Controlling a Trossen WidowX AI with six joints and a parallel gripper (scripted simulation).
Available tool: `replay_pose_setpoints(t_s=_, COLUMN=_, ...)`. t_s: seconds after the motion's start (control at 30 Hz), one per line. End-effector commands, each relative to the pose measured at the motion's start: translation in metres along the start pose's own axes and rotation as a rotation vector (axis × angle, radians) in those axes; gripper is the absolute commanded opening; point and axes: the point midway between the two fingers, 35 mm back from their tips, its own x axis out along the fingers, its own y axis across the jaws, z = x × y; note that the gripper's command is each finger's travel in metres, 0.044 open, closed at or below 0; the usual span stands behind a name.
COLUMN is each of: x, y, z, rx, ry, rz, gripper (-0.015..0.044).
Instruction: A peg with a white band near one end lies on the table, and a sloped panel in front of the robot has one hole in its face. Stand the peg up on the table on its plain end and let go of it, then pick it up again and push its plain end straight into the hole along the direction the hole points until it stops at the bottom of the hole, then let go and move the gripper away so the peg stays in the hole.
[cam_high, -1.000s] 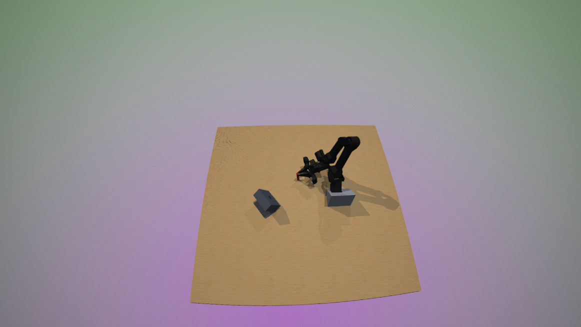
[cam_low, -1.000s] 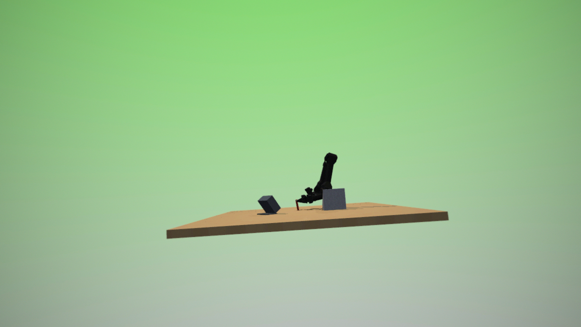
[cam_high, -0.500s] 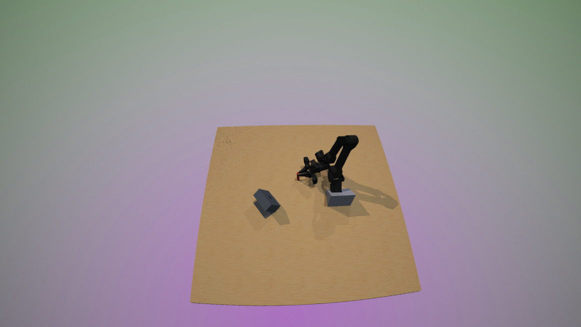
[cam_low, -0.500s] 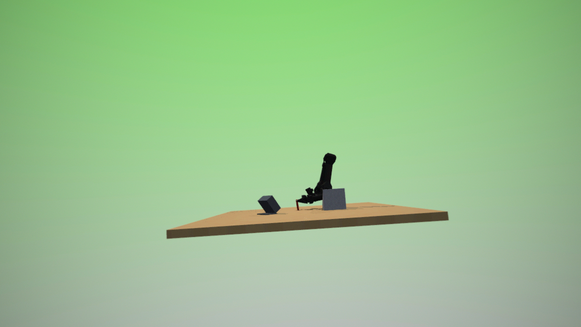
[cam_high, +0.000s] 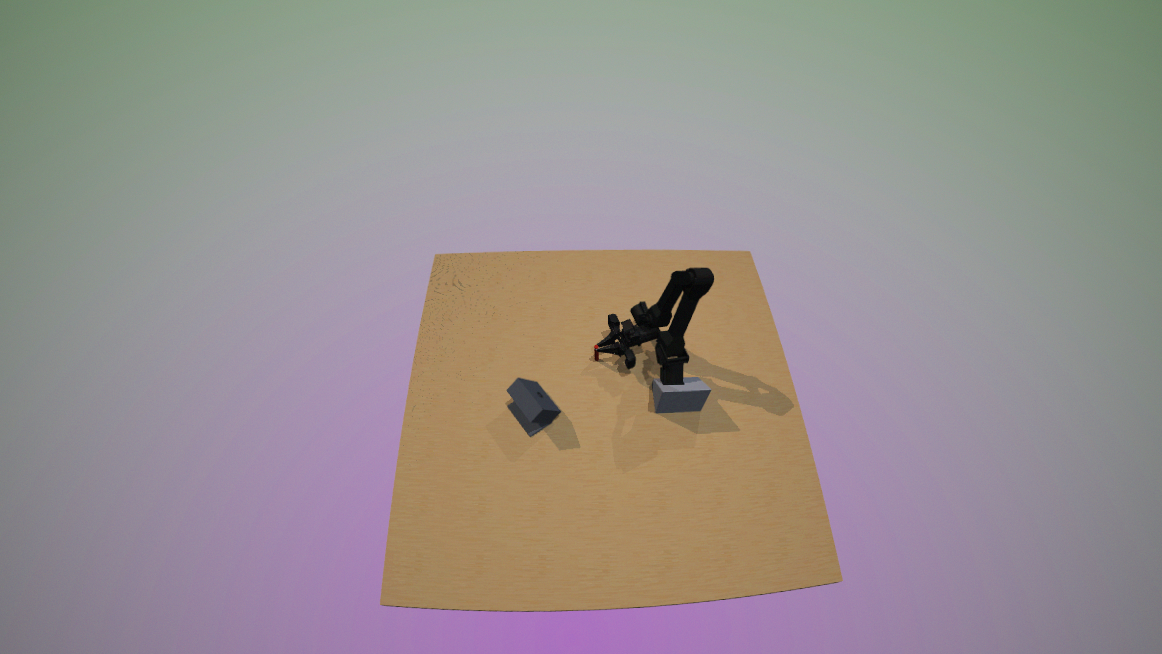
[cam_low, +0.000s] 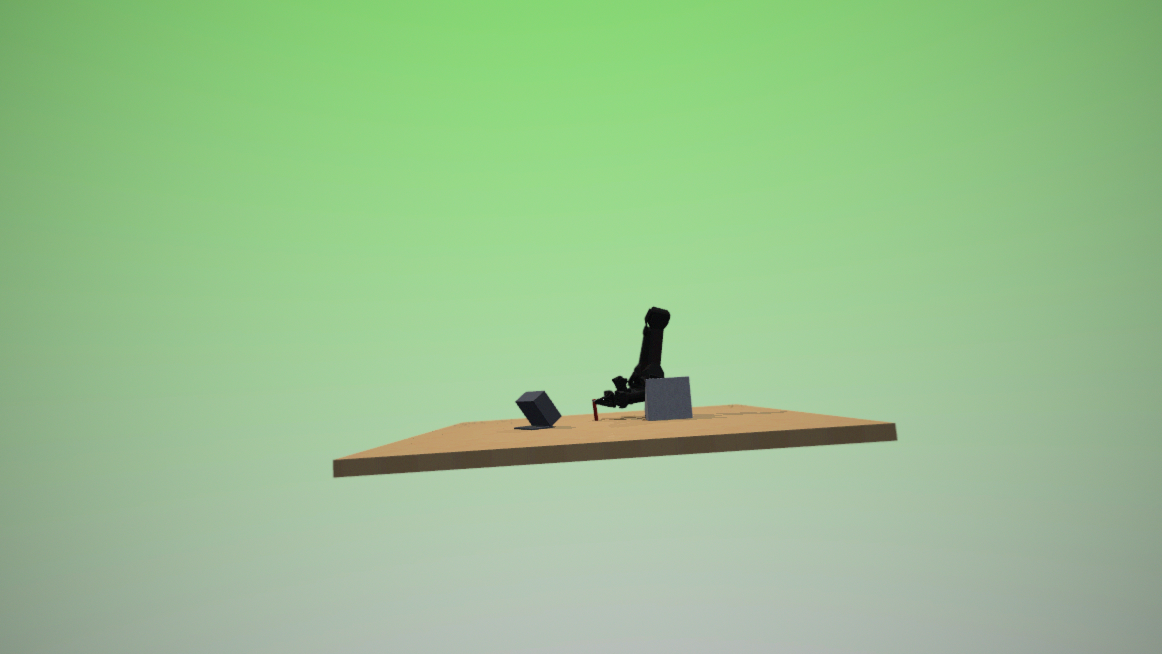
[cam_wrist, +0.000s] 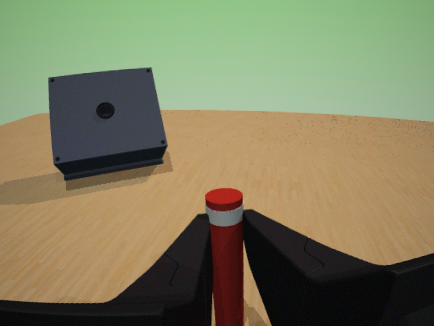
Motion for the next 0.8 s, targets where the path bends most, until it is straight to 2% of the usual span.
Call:
replay_pose_setpoints(t_s=0.0, x=-0.0010, y=-0.0003, z=-0.0025, rx=0.000, ry=0.001, rz=0.000, gripper=0.0049)
replay_pose_setpoints(t_s=0.73, x=-0.0024, y=0.0001, z=-0.0028, rx=-0.007, ry=-0.034, rz=0.003, gripper=0.0049)
replay_pose_setpoints(t_s=0.77, x=-0.0022, y=0.0003, z=-0.0016, rx=-0.005, ry=-0.039, rz=0.002, gripper=0.0075)
